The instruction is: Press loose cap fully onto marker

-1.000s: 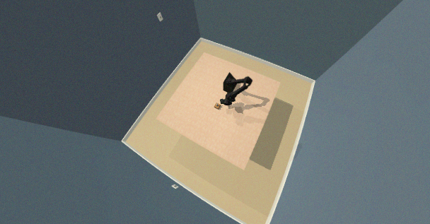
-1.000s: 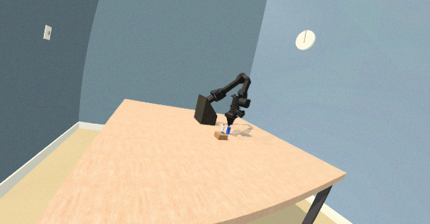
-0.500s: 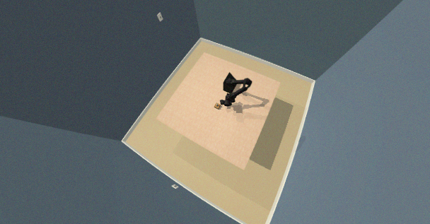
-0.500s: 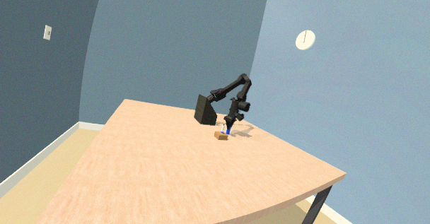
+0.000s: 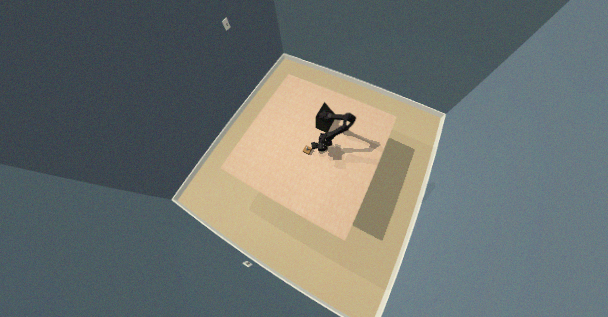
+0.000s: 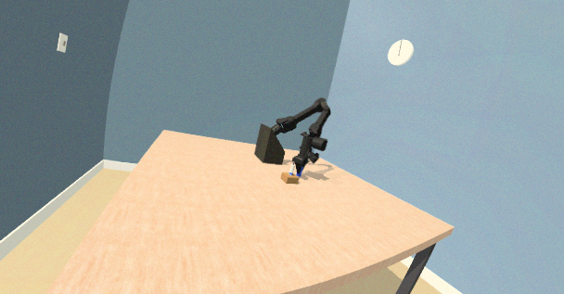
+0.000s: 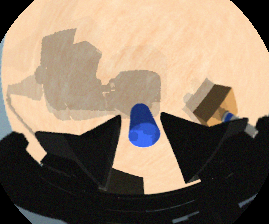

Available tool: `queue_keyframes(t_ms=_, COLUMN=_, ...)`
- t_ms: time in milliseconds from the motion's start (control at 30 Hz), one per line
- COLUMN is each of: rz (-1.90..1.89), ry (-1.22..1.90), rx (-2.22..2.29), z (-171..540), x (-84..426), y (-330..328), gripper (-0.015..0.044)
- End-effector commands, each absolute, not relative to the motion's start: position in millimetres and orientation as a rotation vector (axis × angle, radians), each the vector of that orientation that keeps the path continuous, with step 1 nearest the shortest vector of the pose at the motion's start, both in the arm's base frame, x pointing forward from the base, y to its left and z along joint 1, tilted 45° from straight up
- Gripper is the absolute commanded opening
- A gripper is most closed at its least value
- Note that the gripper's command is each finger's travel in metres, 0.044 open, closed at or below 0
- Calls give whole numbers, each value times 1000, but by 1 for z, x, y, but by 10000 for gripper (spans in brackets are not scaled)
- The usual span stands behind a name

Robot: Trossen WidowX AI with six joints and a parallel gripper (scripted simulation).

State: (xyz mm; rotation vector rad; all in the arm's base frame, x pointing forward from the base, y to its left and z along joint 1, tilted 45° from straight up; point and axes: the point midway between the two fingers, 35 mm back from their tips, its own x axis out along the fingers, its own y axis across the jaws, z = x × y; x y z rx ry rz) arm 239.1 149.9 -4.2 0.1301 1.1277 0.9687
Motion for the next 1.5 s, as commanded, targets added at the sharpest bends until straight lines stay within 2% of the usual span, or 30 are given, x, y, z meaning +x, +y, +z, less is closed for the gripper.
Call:
queue_keyframes(t_ms=0, rz=963, ry=1134, rx=132, z=-7, x=238, y=151, gripper=217)
queue_keyframes(t_ms=100, rz=963, ry=1134, rx=132, z=-7, x=238, y=151, gripper=138)
queue_keyframes(t_ms=400, rz=963, ry=1134, rx=132, z=-7, x=238, y=151, gripper=78)
queue_keyframes(t_ms=500, rz=963, ry=1134, rx=131, z=-5, x=238, y=149, gripper=0)
queue_keyframes(t_ms=1467, rz=961, ry=1134, rx=130, z=36, x=234, y=108, gripper=0)
